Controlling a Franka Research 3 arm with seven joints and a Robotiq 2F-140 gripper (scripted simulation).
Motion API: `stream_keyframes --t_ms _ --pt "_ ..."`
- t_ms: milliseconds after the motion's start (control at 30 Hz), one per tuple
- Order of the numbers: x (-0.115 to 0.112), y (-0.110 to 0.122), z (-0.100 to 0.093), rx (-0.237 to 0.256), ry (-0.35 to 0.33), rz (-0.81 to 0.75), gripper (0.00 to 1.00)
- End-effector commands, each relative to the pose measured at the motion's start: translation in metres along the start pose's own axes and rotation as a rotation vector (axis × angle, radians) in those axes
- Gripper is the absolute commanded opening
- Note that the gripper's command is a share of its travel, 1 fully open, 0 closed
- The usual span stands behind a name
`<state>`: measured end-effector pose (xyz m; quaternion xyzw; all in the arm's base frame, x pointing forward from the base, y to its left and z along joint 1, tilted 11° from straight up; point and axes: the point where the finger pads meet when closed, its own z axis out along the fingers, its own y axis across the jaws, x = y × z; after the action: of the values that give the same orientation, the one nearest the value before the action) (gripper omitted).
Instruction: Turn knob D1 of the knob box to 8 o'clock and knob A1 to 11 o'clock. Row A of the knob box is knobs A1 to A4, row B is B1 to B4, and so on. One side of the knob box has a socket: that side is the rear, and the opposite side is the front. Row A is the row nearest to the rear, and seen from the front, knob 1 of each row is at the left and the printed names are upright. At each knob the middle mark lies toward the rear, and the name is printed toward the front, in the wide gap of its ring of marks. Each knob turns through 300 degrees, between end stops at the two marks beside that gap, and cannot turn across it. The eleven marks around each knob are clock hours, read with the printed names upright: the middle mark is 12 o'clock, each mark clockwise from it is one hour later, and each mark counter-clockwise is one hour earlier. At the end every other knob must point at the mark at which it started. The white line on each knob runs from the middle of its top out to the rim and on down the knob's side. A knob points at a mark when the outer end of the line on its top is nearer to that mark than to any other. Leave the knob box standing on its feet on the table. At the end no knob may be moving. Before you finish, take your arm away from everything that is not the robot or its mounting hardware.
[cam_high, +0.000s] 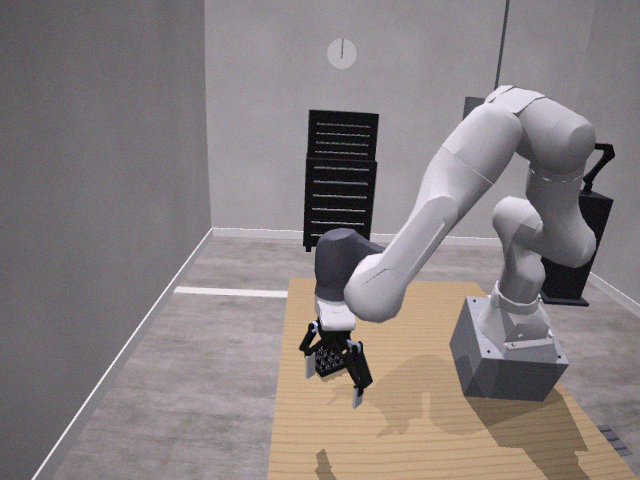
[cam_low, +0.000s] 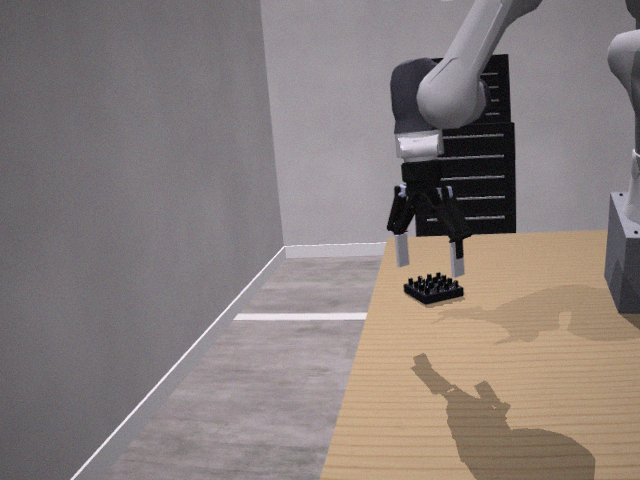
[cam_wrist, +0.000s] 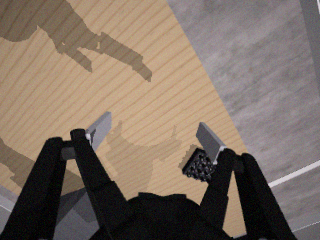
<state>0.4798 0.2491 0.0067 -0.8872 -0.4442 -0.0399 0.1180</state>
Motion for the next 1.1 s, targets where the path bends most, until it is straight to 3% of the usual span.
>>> stream_keyframes --t_ms 0,167,233,267,733,1067 --pt "-0.024 0.034 0.006 -0.012 0.007 0.031 1.00" --pt "-0.064 0.075 0.015 -0.023 0.009 0.110 1.00" --pt "-0.064 0.075 0.015 -0.023 0.009 0.110 1.00" --pt "-0.088 0.096 0.020 -0.030 0.009 0.154 1.00" --pt "-0.221 0.171 0.042 -0.064 -0.001 0.367 1.00" --pt "-0.227 0.173 0.043 -0.065 -0.002 0.377 1.00"
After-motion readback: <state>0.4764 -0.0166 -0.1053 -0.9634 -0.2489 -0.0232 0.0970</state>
